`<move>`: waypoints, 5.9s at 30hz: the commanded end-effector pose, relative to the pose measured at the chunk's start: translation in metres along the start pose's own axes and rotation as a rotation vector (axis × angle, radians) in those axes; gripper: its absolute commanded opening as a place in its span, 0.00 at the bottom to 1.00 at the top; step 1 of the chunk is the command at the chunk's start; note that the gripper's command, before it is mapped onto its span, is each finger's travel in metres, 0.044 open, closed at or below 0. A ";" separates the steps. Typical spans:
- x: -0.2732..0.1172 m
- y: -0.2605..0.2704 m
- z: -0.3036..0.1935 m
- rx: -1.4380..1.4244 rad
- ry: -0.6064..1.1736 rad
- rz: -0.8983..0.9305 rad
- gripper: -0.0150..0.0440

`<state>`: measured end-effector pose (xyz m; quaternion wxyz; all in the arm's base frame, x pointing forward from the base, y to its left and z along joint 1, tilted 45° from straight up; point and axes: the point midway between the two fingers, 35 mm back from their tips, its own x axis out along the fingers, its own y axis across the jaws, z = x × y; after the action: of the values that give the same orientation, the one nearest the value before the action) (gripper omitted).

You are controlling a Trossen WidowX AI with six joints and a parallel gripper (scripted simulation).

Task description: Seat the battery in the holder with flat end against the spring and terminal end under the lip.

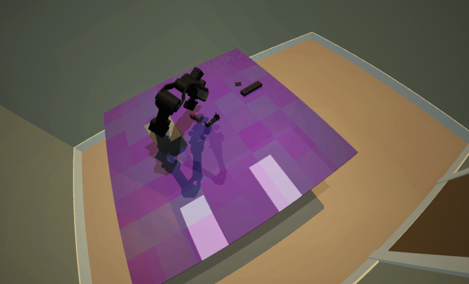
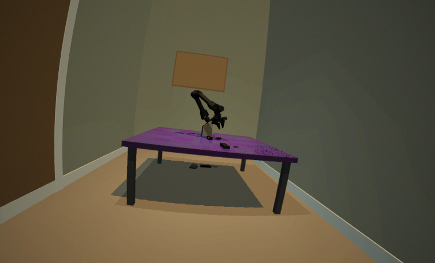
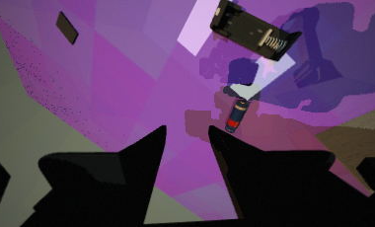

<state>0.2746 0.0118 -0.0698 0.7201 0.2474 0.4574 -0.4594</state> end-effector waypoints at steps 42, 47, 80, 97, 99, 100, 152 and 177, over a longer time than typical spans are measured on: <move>0.088 -0.089 -0.027 0.117 -0.195 -0.353 0.64; 0.092 -0.091 -0.026 0.117 -0.196 -0.353 0.59; 0.041 -0.064 -0.021 -0.068 -0.148 -0.365 0.36; 0.022 -0.044 0.041 -0.695 -0.029 -0.395 0.36; 0.020 -0.043 0.049 -0.768 -0.014 -0.398 0.36; 0.018 -0.043 0.053 -0.804 -0.007 -0.399 0.36; 0.047 -0.055 0.104 -1.232 -0.160 -0.205 0.36; 0.057 -0.064 0.103 -1.255 -0.274 -0.101 0.36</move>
<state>0.2750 -0.1214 -0.0679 0.7534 -0.3013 0.5588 -0.1712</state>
